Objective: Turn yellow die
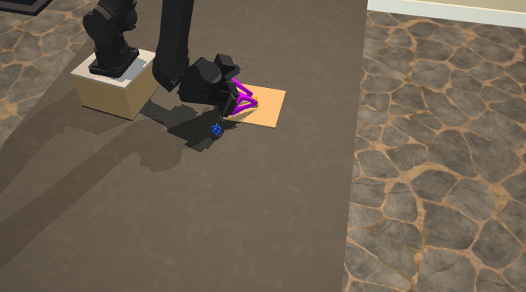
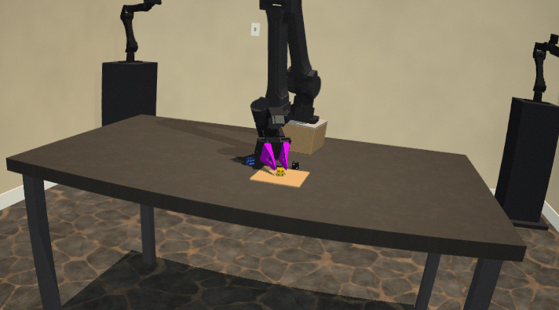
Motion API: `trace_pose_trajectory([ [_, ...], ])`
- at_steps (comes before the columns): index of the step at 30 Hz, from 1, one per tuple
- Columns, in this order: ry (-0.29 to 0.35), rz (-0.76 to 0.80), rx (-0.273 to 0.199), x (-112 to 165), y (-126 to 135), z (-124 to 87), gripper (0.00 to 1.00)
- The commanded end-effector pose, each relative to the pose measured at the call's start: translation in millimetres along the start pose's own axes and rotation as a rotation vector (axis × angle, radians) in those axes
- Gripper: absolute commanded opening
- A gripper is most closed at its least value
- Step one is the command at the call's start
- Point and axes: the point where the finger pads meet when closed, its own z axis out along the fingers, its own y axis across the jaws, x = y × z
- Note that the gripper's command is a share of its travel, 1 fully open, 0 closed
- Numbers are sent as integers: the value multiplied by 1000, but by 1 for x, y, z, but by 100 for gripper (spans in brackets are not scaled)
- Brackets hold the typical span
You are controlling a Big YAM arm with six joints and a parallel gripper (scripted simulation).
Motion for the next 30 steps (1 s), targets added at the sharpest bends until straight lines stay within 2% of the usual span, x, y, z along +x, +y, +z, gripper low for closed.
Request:
trace_pose_trajectory([
  [1, -3, -19, 8, -4, -1, -14, 34],
  [8, -3, -19, 8, -4, -1, -34, 34],
  [15, -6, -35, -9, -7, 2, -31, 34],
  [16, 8, -9, 0, 2, 0, -33, 34],
  [30, -5, -22, 9, -41, -2, -55, 34],
])
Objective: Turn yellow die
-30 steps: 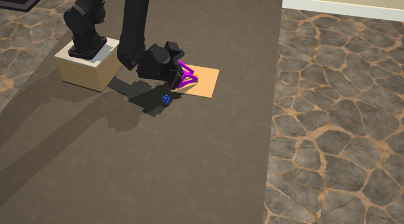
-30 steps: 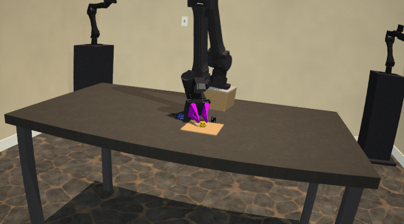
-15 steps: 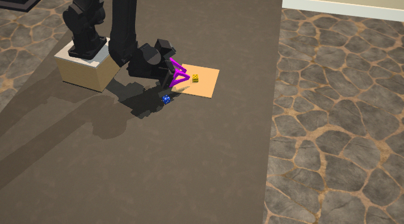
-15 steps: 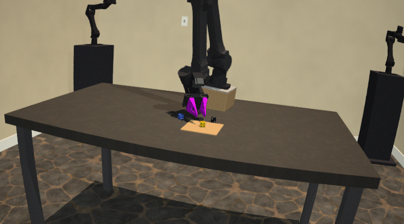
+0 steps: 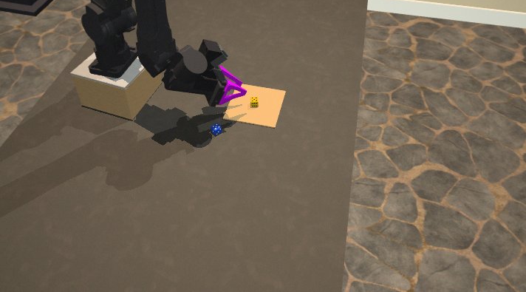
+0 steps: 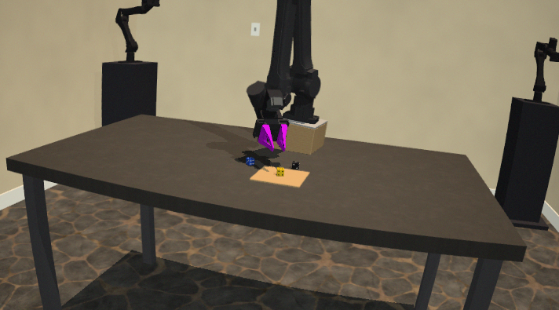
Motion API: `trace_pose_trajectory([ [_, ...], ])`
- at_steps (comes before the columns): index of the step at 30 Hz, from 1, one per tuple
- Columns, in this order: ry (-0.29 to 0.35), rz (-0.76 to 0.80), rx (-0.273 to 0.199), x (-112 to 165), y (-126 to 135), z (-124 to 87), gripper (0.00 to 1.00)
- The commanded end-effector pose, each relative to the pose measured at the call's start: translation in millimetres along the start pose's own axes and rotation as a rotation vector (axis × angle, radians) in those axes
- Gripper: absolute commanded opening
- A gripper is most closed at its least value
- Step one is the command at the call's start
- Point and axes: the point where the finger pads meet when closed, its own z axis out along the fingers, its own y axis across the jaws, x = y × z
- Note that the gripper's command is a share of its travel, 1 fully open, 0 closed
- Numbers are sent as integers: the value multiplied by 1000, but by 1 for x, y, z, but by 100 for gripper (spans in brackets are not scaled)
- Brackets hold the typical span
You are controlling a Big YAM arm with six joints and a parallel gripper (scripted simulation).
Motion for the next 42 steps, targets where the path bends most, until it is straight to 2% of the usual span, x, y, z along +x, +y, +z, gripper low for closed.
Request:
trace_pose_trajectory([
  [1, 0, -11, 3, -11, -2, -7, 34],
  [3, -10, -31, -2, -21, -7, -4, 34],
  [8, -7, -21, 6, -30, -7, -13, 34],
  [14, 10, -5, -8, -24, -3, -10, 34],
  [16, -3, -41, -3, -38, -8, -7, 34],
  [19, 3, -42, -3, -38, -8, -6, 34],
  [24, 80, -45, 0, -45, -10, -2, 34],
  [29, 240, -52, 4, -61, -12, 1, 34],
  [32, 390, -54, 8, -73, -12, 5, 34],
  [34, 532, -44, -3, -71, -9, 9, 34],
  [36, 532, -44, -3, -71, -9, 9, 34],
  [39, 724, -30, 3, -82, -9, 15, 34],
  [42, 890, -20, 9, -90, -8, 19, 34],
])
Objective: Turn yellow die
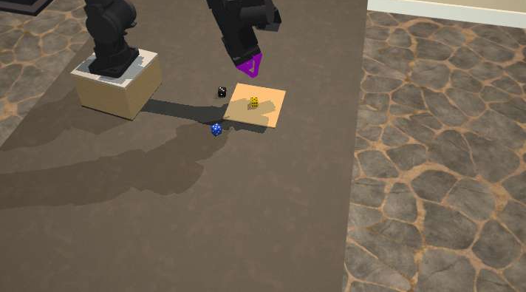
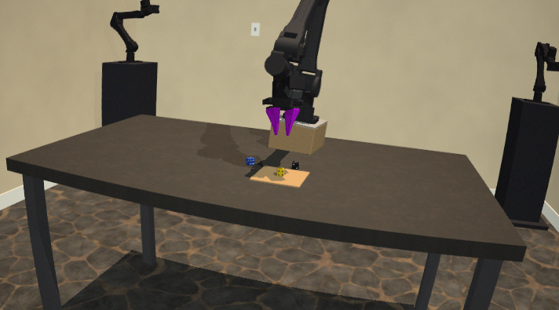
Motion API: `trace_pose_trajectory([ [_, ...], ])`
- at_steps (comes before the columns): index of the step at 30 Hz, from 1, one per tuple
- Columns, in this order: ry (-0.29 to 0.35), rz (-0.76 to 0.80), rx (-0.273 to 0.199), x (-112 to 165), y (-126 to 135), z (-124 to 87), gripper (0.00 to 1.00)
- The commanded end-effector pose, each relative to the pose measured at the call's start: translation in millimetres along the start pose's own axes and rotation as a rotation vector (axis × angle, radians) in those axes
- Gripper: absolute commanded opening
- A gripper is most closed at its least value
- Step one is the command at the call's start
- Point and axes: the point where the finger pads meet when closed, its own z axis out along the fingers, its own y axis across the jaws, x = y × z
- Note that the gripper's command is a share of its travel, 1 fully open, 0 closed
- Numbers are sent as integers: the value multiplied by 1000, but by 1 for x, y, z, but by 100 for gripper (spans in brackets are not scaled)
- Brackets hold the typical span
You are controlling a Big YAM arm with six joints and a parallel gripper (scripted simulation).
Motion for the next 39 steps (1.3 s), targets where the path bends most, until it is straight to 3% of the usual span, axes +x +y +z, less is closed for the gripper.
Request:
trace_pose_trajectory([
  [1, 128, 0, -30, -35, -6, -9, 34],
  [5, 234, -2, -30, -40, -5, -10, 34],
  [8, 251, 21, -25, -37, -14, -13, 34],
  [9, 260, 22, -29, -23, -5, -16, 34],
  [11, 260, 22, -29, -23, -5, -16, 34],
  [12, 251, -1, -33, -31, 2, -16, 100],
  [22, 258, 10, -35, -28, -4, -12, 100],
  [26, 220, 15, -16, -45, -13, -27, 100],
  [29, 226, 12, -20, -45, -12, -26, 100],
  [39, 219, -4, -17, -55, -14, -64, 100],
])
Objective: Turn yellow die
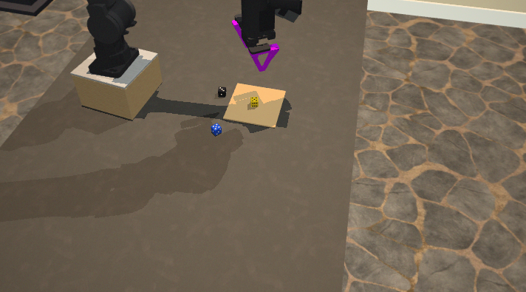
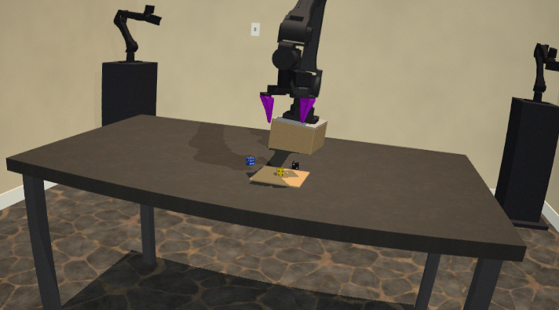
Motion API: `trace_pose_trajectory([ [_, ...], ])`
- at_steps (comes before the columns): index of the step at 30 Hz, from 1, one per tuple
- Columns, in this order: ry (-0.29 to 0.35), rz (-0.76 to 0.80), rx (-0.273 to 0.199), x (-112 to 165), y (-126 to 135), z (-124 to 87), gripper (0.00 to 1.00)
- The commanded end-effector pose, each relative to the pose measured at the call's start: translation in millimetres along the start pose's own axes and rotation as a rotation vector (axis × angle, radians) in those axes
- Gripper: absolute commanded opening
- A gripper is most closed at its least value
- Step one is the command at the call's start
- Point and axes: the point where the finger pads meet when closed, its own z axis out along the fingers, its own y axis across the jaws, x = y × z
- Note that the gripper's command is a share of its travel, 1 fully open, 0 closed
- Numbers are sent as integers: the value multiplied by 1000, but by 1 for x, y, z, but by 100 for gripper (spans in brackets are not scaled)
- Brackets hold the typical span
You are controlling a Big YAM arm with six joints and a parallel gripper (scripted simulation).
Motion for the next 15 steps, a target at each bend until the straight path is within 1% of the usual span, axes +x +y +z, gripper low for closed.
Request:
trace_pose_trajectory([
  [1, -69, -6, 39, -22, -15, -44, 100],
  [4, -69, -7, 39, -22, -14, -54, 100],
  [6, -69, -7, 39, -22, -14, -54, 100],
  [7, -41, -10, 20, -23, -11, -45, 100],
  [9, -43, -10, 22, -22, -12, -50, 100],
  [10, -62, -10, 34, -22, -12, -60, 100],
  [11, -70, -10, 39, -22, -12, -64, 100],
  [12, -70, -9, 40, -22, -13, -65, 100],
  [15, -53, -6, 29, -21, -13, -59, 100],
])
